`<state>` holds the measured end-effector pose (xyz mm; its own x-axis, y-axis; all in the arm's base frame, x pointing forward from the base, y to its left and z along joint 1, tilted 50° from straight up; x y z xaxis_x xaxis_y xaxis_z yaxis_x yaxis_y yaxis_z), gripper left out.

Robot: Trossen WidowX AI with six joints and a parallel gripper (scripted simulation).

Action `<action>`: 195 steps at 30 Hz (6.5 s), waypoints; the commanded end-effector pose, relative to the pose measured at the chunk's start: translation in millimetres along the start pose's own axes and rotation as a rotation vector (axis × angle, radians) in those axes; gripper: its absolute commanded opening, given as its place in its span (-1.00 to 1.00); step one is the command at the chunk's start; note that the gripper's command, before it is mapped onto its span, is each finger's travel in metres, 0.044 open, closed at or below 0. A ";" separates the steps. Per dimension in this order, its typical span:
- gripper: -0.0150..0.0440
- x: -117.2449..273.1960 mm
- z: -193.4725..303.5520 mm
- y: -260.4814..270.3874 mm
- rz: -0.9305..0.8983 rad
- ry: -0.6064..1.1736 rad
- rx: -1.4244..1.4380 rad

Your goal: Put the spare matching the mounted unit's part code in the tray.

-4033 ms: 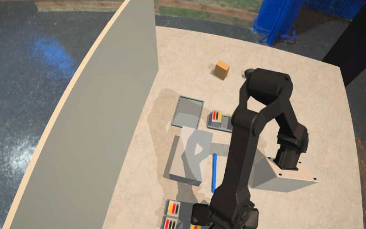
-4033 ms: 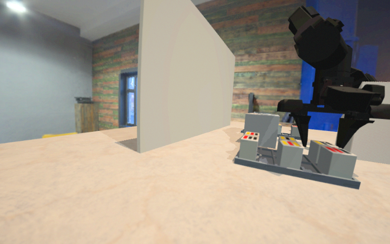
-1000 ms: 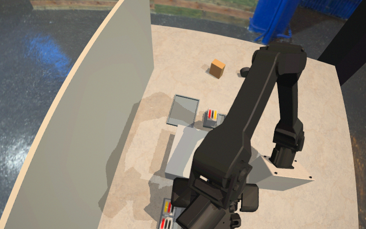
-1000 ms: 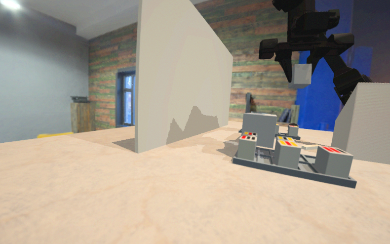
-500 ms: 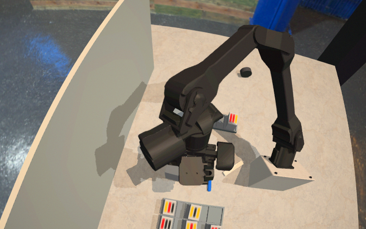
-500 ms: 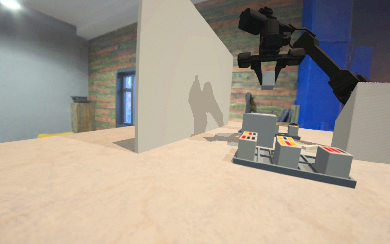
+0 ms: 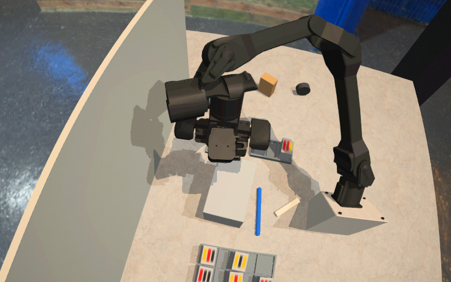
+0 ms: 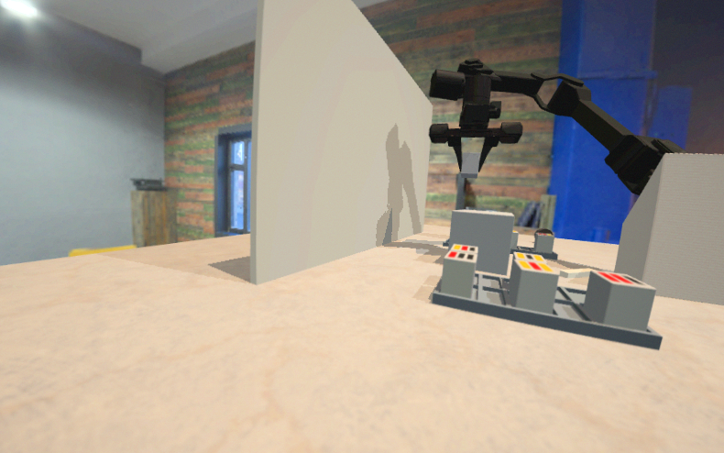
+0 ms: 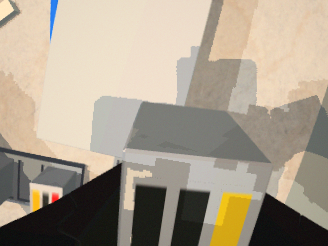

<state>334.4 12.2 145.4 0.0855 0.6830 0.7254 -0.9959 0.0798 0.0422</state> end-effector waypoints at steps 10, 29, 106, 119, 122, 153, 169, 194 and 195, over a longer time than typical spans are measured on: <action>-0.49 -0.7 114.6 9.9 -0.012 0.101 -0.002; -0.49 -11.6 121.0 8.9 -0.015 0.103 -0.002; -0.49 -84.2 128.4 3.0 -0.012 0.094 -0.004; -0.49 -96.2 130.1 3.8 -0.012 0.096 -0.005; -0.49 -99.0 130.5 4.1 -0.012 0.097 -0.005; -0.49 -126.9 135.1 8.5 -0.013 0.105 -0.004; -0.49 -140.9 137.5 12.0 -0.014 0.111 -0.004; 1.00 -140.7 139.1 12.2 -0.015 0.117 -0.011; 1.00 -132.4 137.6 10.6 -0.014 0.114 -0.011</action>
<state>305.3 -185.3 138.1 0.1062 0.7611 0.6399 -0.9940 0.0980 0.0483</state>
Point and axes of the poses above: the point midway between the two fingers, 35 mm back from their tips, its own x axis back along the fingers, its own y axis across the jaws, z = x × y, the point moved 6 cm from there along x, back along the fingers, and after that the axes turned 2 degrees about x, right-handed, at the moved point
